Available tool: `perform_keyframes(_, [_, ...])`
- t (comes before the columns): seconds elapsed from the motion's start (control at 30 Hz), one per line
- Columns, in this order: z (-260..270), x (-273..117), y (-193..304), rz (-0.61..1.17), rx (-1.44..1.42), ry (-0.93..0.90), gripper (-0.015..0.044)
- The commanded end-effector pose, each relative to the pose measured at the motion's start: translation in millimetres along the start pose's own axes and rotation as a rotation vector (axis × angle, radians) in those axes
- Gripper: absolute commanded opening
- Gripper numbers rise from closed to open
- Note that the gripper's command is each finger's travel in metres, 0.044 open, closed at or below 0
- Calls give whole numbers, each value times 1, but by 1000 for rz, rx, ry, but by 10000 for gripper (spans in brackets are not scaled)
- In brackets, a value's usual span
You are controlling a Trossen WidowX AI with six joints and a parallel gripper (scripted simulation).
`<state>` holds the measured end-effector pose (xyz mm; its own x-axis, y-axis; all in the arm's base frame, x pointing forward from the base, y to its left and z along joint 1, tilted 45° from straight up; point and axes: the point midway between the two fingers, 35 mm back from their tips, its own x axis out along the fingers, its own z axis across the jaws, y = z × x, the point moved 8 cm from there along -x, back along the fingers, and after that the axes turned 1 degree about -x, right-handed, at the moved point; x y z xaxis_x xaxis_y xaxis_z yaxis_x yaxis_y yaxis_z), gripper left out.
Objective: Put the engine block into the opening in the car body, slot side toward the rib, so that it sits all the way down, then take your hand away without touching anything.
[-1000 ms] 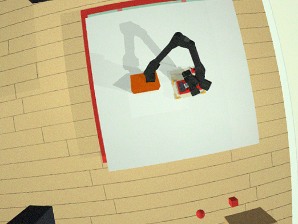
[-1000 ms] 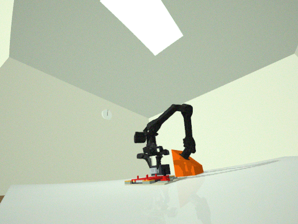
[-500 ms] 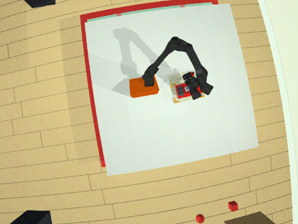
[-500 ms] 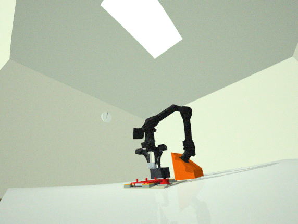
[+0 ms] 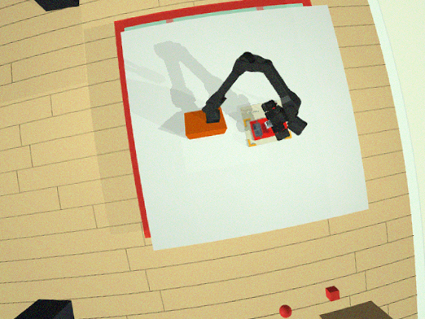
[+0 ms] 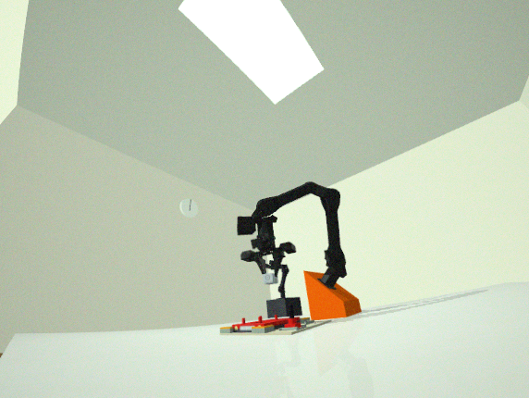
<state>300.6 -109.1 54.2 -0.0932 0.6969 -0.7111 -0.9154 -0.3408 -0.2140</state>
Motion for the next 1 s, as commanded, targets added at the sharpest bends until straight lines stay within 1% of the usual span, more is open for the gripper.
perform_keyframes(0.0, [2, -13, 1, -1, -7, 8, 0])
perform_keyframes(0.17, [1, -12, -1, 0, 1, 7, 0])
perform_keyframes(0.97, [-12, 47, -43, -2, 119, 12, 0])
